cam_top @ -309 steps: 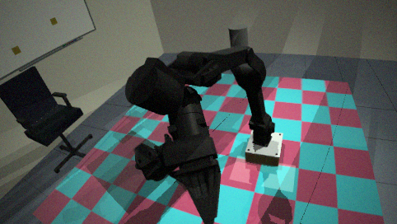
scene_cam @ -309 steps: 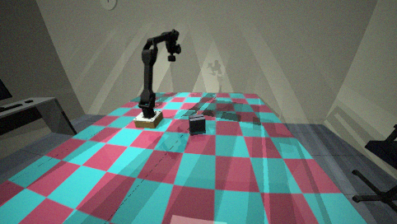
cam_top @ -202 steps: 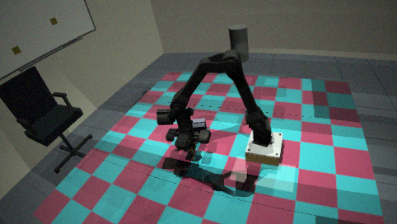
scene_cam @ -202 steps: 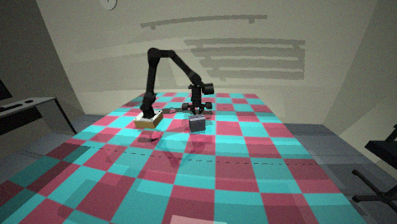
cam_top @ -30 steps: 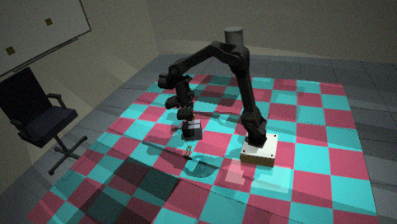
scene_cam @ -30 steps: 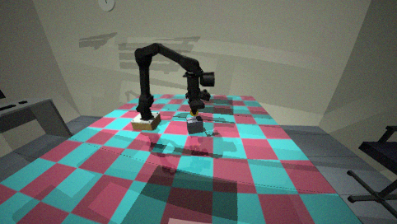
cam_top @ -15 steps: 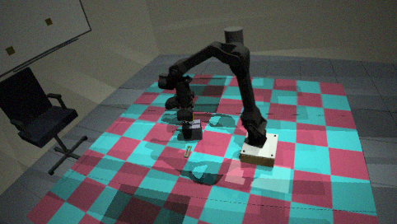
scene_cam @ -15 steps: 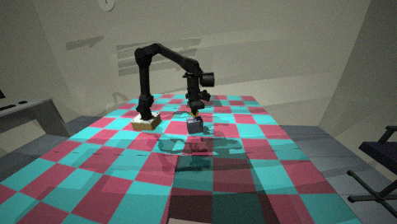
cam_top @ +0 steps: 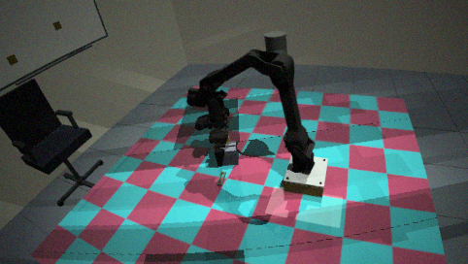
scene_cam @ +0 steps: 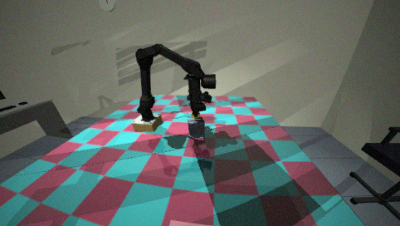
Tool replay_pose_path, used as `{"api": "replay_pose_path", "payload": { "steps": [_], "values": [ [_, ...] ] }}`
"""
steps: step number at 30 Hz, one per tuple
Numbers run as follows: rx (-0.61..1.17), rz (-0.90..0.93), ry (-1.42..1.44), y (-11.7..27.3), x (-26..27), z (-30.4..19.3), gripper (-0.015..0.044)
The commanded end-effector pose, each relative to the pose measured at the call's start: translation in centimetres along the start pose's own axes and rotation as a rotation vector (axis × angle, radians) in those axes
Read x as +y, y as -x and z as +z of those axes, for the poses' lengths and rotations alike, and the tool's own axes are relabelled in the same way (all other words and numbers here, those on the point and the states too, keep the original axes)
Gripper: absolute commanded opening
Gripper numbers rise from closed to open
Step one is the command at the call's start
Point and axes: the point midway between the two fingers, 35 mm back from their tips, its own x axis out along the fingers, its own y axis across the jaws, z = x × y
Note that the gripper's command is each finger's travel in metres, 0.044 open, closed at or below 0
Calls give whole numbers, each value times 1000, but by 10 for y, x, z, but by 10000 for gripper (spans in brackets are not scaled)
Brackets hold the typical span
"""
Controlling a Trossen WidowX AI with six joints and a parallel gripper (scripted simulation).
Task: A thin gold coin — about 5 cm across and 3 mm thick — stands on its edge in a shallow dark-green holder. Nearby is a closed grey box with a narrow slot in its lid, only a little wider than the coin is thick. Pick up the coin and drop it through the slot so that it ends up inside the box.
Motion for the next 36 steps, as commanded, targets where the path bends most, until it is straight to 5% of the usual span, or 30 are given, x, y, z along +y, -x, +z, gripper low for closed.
{"api": "replay_pose_path", "payload": {
  "steps": [1, 33, 36],
  "values": [
    [3, 2, -4, -3, 0, -1, 0],
    [3, 2, 1, -13, 1, -1, 0],
    [-1, -1, 0, -11, 0, 0, 79]
  ]
}}
